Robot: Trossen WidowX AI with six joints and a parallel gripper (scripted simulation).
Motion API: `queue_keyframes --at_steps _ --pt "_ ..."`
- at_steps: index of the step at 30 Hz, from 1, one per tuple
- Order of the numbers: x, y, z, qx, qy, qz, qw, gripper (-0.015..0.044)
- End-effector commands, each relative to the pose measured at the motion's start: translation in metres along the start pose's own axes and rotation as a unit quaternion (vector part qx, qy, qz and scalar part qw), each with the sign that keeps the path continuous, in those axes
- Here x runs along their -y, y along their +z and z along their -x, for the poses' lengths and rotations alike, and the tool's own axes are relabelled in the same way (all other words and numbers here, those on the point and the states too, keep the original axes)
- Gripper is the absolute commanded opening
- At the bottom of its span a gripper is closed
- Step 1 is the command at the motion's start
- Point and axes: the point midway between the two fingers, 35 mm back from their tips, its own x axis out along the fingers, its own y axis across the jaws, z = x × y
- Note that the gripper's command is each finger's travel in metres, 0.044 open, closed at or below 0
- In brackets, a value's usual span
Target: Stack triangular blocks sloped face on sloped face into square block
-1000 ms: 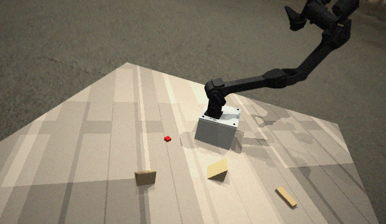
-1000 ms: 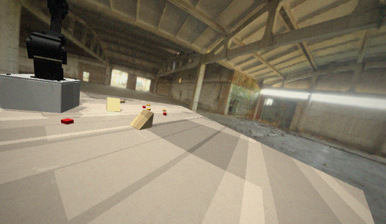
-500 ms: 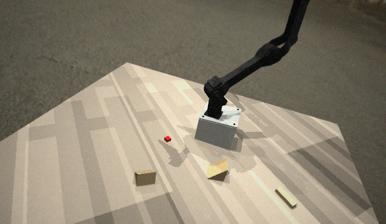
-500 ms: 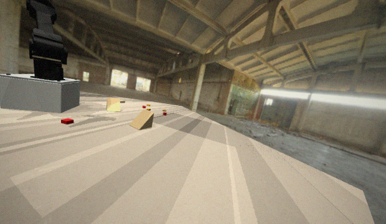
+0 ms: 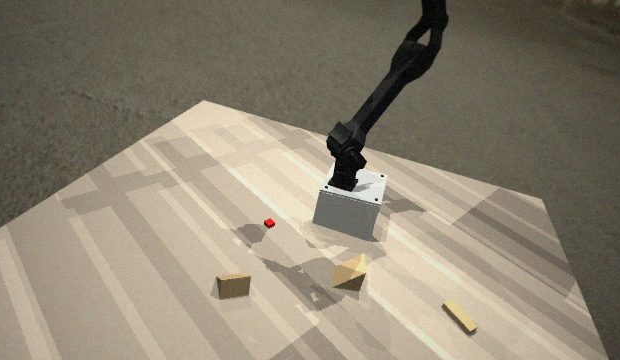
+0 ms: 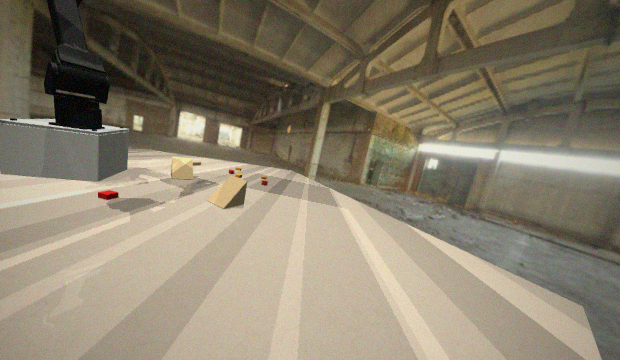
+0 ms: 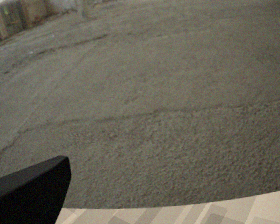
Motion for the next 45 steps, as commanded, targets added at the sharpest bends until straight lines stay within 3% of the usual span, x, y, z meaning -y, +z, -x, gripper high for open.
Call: queue_keyframes --at_steps 1,8,18,30,41,45 --pt "-0.048 -0.023 -0.049 -0.069 0.026 0.1 0.992 0.044" --pt "-0.134 -0.074 -0.1 -0.151 0.108 0.228 0.956 0.044" --pt "-0.234 -0.19 -0.142 -0.264 0.189 0.454 0.83 0.044" --pt "-0.307 -0.367 -0.134 -0.357 0.282 0.679 0.576 0.044" --pt "-0.302 -0.532 -0.089 -0.403 0.336 0.805 0.275 0.044" --pt "-0.3 -0.541 -0.086 -0.405 0.338 0.81 0.257 0.044"
